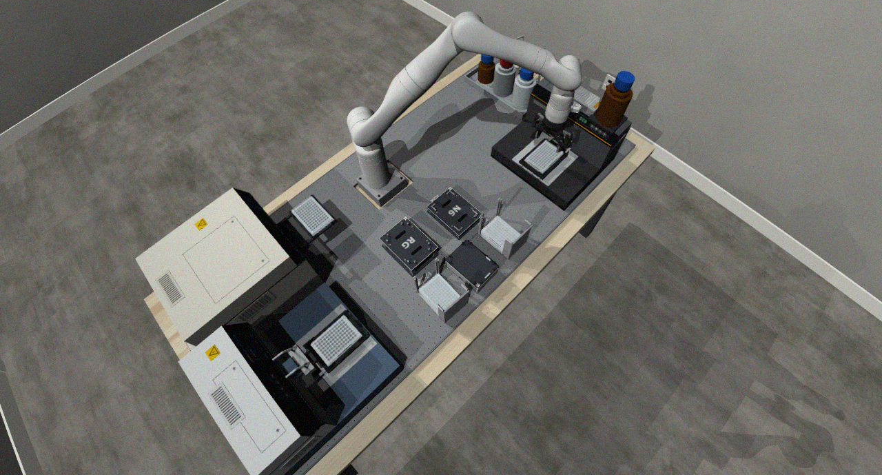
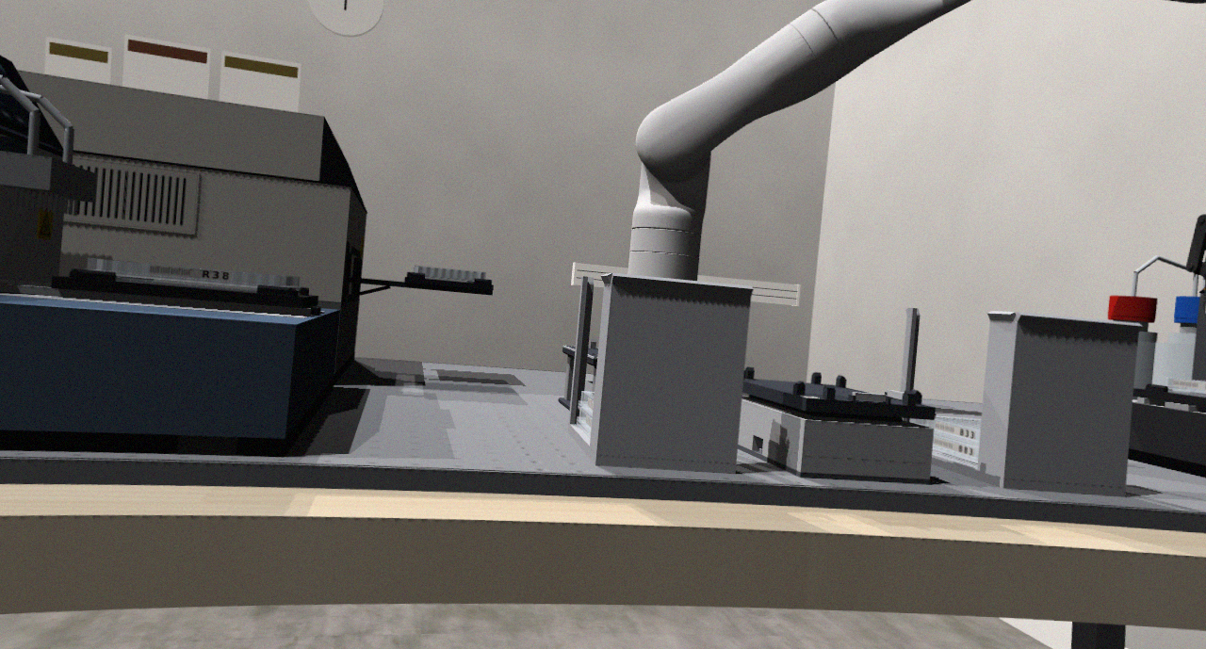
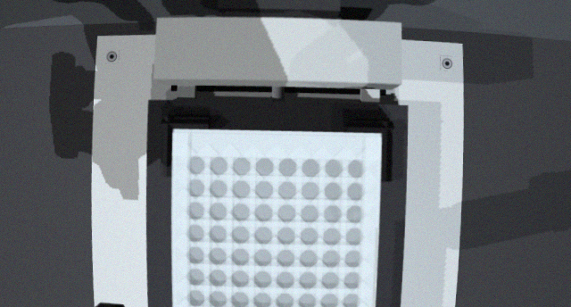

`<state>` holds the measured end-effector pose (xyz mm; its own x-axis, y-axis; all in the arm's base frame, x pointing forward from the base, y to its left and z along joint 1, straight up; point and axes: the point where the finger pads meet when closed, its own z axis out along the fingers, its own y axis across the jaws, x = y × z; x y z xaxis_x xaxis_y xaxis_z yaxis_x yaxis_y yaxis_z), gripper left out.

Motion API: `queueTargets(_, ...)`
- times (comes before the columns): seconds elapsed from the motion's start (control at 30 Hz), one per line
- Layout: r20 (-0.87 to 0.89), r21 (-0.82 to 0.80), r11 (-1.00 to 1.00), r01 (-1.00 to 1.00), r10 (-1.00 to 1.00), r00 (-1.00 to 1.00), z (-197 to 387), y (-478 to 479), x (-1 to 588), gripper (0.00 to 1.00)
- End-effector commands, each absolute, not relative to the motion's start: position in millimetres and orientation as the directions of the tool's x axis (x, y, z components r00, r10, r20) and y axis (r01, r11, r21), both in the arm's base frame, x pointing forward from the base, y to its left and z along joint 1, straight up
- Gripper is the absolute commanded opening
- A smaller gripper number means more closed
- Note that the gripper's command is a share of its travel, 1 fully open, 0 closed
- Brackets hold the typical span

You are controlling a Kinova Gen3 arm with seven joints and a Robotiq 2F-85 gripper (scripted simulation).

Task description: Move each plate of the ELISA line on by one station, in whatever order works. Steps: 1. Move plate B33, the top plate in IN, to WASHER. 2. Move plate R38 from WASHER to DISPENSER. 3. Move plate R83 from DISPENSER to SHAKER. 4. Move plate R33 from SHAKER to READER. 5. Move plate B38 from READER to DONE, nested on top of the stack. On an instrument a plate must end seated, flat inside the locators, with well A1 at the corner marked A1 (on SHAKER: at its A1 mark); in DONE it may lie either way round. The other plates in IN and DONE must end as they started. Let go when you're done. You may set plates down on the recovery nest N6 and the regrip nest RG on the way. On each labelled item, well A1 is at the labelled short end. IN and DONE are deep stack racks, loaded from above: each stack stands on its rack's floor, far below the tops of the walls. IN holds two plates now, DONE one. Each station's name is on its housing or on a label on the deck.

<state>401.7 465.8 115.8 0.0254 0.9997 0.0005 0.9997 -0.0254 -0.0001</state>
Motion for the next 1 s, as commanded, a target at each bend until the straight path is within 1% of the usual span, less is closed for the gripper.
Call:
queueTargets(0.0, 0.003, 0.001, -0.025, 1.0, 1.0, 0.025, 113, 466, 402, 1.0)
queueTargets(0.97, 0.003, 0.001, -0.025, 1.0, 1.0, 0.025, 79, 466, 402, 1.0)
